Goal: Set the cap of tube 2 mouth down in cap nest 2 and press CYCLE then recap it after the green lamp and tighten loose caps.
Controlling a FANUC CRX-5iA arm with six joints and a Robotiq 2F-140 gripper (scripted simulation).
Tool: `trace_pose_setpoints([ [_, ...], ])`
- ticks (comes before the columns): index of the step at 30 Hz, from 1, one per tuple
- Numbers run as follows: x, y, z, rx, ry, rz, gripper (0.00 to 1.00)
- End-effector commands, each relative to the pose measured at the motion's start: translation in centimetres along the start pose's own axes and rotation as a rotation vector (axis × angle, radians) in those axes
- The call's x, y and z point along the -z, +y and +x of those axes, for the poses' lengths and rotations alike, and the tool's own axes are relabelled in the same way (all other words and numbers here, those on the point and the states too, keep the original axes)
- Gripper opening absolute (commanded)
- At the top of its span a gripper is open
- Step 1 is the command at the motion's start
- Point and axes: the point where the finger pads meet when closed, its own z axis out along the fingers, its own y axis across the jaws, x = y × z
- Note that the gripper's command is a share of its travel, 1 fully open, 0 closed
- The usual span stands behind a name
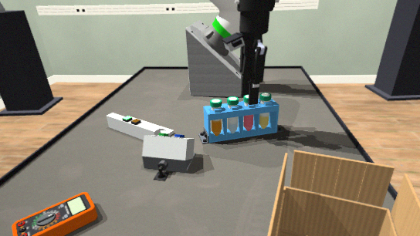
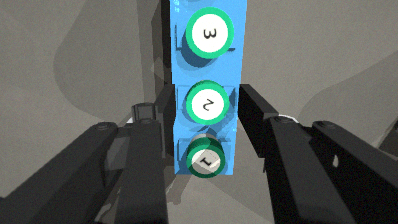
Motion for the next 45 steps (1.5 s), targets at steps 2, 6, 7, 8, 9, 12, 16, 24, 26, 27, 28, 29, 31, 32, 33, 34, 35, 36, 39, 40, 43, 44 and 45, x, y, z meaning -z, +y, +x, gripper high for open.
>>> trace_pose_setpoints([
  [2,0.06,0.0,0.06,0.327,-0.018,0.016,0.41],
  [6,0.06,0.0,0.05,0.349,-0.02,0.017,0.41],
  [7,0.06,-0.01,0.05,0.349,-0.02,0.017,0.41],
  [8,0.06,-0.01,0.05,0.349,-0.02,0.017,0.41],
  [9,0.06,-0.01,0.05,0.349,-0.02,0.017,0.41],
  [12,0.06,-0.01,0.05,0.349,-0.02,0.017,0.3],
  [16,0.06,-0.01,0.05,0.349,-0.02,0.017,0.3],
  [24,0.06,-0.01,0.05,0.349,-0.02,0.017,0.3],
  [26,0.05,-0.01,0.06,0.299,-0.02,0.016,0.3],
  [27,0.05,-0.01,0.06,0.299,-0.02,0.016,0.3],
  [28,0.05,-0.01,0.06,0.249,-0.021,0.016,0.3],
  [29,0.05,-0.01,0.06,0.199,-0.021,0.015,0.3],
  [31,0.05,-0.01,0.06,0.099,-0.022,0.014,0.3],
  [32,0.05,-0.01,0.06,0.049,-0.022,0.014,0.3],
  [33,0.04,0.0,0.06,-0.001,-0.022,0.013,0.3],
  [34,0.05,-0.01,0.05,-0.051,-0.023,0.013,0.3],
  [35,0.05,-0.01,0.06,-0.101,-0.023,0.012,0.3],
  [36,0.05,-0.01,0.06,-0.151,-0.023,0.011,0.3],
  [39,0.05,-0.01,0.06,-0.301,-0.024,0.01,0.3],
  [40,0.05,-0.01,0.06,-0.351,-0.024,0.009,0.3],
  [43,0.04,0.0,0.06,-0.374,-0.025,0.009,0.3],
  [44,0.04,0.0,0.06,-0.374,-0.025,0.009,0.3],
  [45,0.03,-0.01,0.06,-0.374,-0.025,0.009,0.3],
])
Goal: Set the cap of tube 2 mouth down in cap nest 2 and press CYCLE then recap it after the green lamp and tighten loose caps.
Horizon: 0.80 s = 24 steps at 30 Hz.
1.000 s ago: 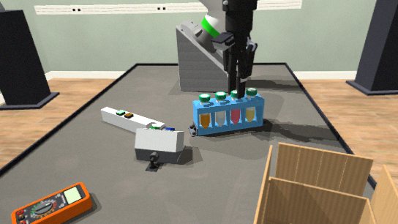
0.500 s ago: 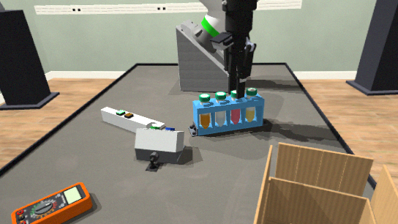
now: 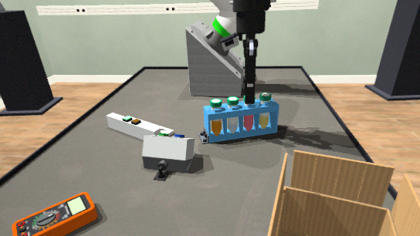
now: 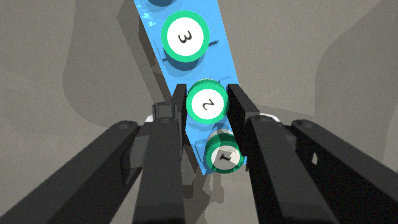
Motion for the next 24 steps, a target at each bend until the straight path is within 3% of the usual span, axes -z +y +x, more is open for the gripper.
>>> trace_pose_setpoints([
  [1,0.1,-0.1,0.0,-0.04,0.019,-0.005,0.3],
  [2,0.1,-0.1,0.0,-0.04,0.019,-0.005,0.3],
  [3,0.0,-0.1,0.0,-0.04,0.019,-0.005,0.41],
  [16,0.3,-0.1,0.0,-0.04,0.019,-0.005,0.41],
  [24,2.7,-0.1,-0.1,-0.04,0.019,-0.005,0.41],
])
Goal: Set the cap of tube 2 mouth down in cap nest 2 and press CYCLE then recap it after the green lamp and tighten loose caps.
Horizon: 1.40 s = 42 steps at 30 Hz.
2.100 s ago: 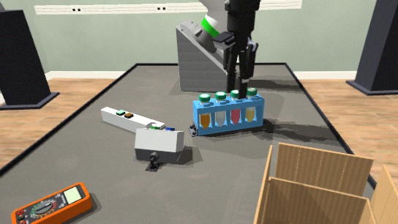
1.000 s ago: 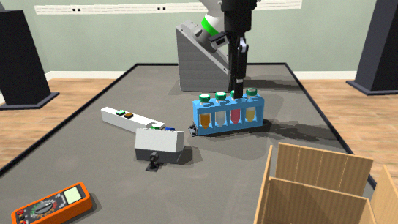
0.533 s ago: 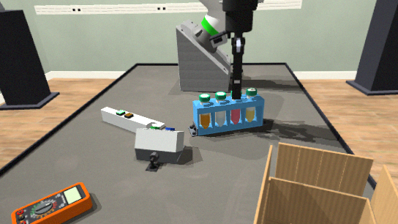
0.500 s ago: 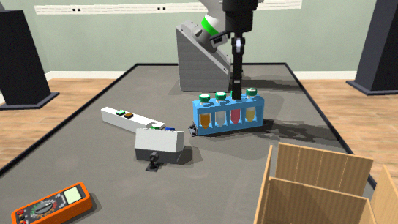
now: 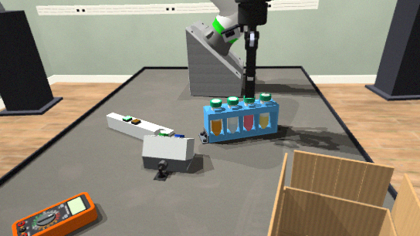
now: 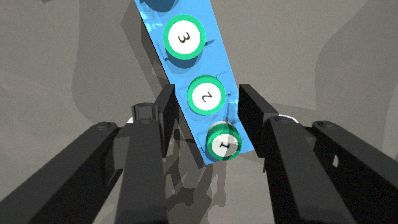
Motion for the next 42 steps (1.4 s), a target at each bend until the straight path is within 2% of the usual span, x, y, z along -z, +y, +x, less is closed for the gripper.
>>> trace_pose_setpoints([
  [1,0.9,0.0,0.0,0.0,0.001,0.001,0.41],
  [6,2.4,0.0,0.0,0.0,0.001,0.001,0.41],
  [9,2.5,0.0,0.0,0.0,0.001,0.001,0.41],
  [12,2.5,0.8,-2.3,0.25,0.001,0.001,0.41],
  [17,2.5,1.7,-4.6,0.475,0.001,0.001,0.41],
  [20,2.5,1.8,-4.9,0.606,0.001,0.001,0.41],
  [27,2.5,1.8,-4.9,0.606,0.001,0.001,0.41],
  [39,-1.0,1.8,-4.9,0.606,0.001,0.001,0.41],
  [42,-1.0,1.8,-4.9,0.606,0.001,0.001,0.41],
])
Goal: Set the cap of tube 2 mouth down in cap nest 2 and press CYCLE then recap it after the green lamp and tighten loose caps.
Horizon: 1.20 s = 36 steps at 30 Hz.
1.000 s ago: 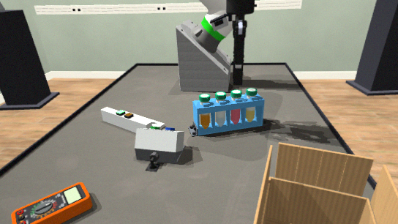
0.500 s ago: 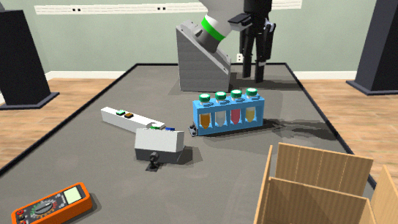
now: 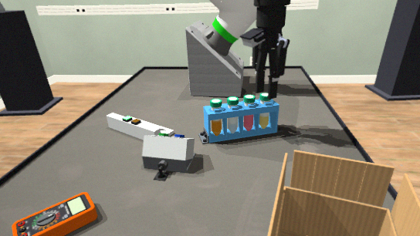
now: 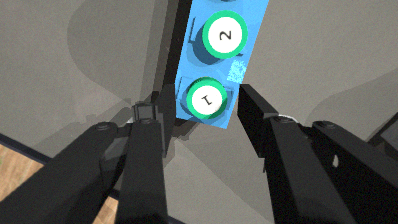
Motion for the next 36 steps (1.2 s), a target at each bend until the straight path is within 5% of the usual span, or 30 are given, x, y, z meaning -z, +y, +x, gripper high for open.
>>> trace_pose_setpoints([
  [1,0.1,0.0,0.0,0.0,0.001,0.001,0.41],
  [28,-1.0,0.0,0.0,0.0,0.001,0.001,0.41],
  [29,-0.9,0.0,0.0,0.0,0.001,0.001,0.3],
  [36,-0.9,0.0,0.0,0.0,0.001,0.001,0.3],
])
